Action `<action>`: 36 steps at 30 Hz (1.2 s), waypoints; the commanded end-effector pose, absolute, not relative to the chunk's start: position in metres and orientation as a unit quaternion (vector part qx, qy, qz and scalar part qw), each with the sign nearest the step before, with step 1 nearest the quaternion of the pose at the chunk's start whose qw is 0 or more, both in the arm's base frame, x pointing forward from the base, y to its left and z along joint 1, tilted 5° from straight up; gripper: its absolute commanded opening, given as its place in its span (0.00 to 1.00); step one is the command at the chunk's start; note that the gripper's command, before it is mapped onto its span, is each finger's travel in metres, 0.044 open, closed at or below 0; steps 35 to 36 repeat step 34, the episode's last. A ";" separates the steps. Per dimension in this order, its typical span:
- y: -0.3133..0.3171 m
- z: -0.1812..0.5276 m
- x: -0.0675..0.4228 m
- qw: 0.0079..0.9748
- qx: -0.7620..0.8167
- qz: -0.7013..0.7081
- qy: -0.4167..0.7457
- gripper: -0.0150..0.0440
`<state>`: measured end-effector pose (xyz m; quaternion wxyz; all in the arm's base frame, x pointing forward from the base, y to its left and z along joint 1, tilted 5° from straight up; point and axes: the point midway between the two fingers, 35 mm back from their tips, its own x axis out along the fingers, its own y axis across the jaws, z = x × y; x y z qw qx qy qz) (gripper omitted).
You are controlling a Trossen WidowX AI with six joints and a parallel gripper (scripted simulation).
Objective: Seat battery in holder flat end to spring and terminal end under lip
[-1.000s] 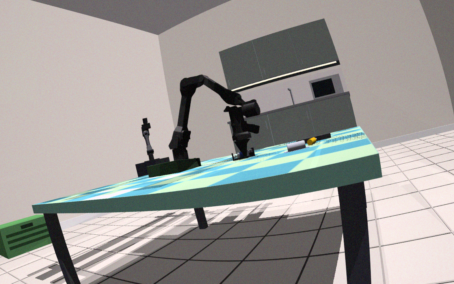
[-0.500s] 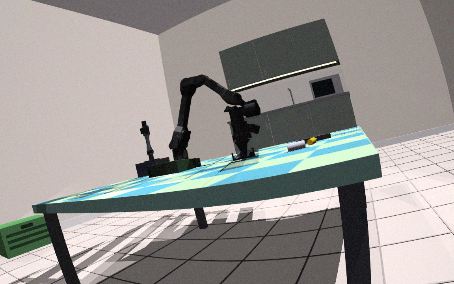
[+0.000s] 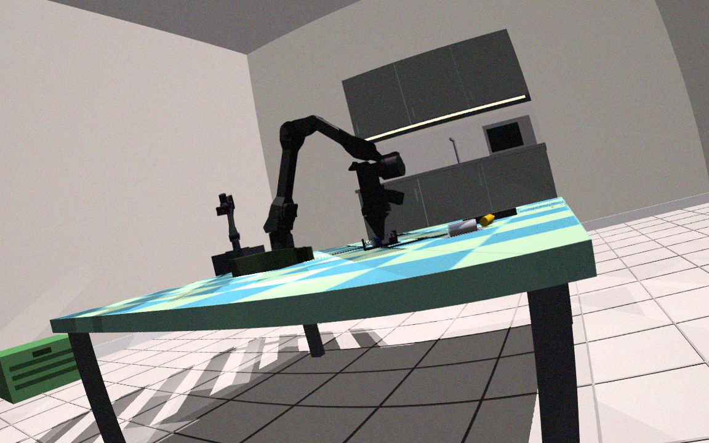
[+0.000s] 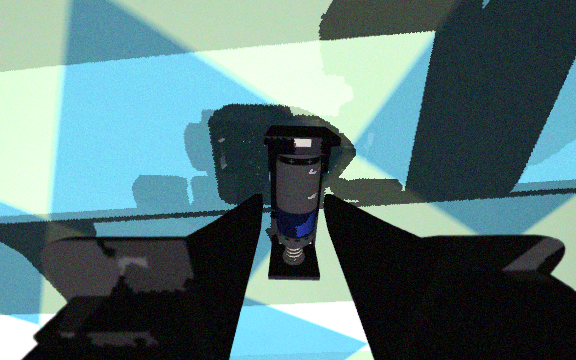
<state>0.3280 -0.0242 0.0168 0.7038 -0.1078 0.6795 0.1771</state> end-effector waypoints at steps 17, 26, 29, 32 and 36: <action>-0.030 0.096 0.323 0.706 -0.110 0.177 0.677 1.00; -0.030 0.096 0.323 0.706 -0.110 0.177 0.677 1.00; -0.030 0.096 0.323 0.706 -0.110 0.177 0.677 1.00; -0.030 0.096 0.323 0.706 -0.110 0.177 0.677 1.00; -0.030 0.096 0.323 0.706 -0.110 0.177 0.677 1.00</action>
